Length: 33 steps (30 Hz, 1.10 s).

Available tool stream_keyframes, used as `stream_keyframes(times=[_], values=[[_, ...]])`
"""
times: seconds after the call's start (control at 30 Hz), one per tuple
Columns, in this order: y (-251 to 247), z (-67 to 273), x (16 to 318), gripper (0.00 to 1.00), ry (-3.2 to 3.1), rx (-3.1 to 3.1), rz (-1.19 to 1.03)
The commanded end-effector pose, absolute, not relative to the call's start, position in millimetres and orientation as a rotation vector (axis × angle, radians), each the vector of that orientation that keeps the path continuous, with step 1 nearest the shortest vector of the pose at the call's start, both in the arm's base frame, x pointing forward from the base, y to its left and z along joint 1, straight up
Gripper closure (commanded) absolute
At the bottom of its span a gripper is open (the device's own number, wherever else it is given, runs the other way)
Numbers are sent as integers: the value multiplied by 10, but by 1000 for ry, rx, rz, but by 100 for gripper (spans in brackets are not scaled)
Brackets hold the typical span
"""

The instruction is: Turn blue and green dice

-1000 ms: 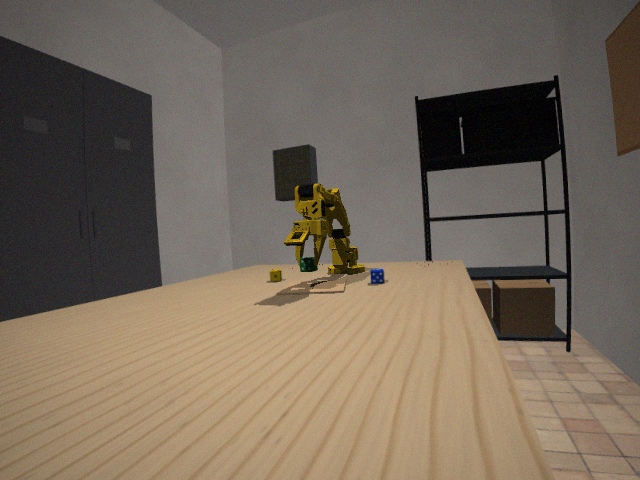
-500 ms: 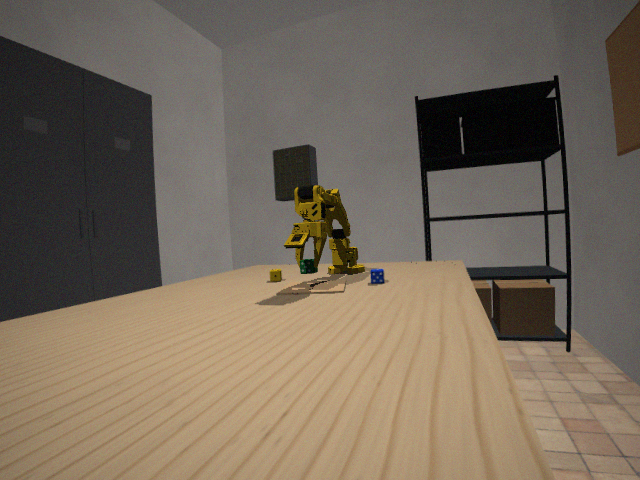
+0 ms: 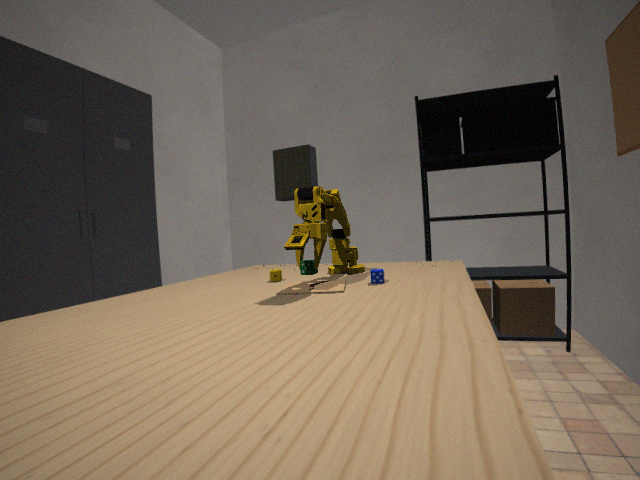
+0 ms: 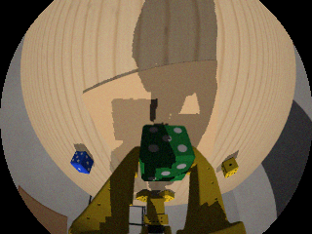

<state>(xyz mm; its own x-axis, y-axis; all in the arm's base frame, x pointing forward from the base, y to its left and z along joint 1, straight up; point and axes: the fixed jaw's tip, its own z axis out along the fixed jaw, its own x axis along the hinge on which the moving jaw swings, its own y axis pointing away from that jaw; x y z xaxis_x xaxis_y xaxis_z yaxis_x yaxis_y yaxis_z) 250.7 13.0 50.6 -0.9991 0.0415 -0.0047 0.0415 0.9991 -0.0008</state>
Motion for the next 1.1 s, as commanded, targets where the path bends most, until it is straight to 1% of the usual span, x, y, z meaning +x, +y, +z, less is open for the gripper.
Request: stream_keyframes(times=[0.0, 1.07], values=[[149, 567, 2525, 100, 3109, 63, 2], [149, 459, 2531, 100, 3109, 63, 2]])
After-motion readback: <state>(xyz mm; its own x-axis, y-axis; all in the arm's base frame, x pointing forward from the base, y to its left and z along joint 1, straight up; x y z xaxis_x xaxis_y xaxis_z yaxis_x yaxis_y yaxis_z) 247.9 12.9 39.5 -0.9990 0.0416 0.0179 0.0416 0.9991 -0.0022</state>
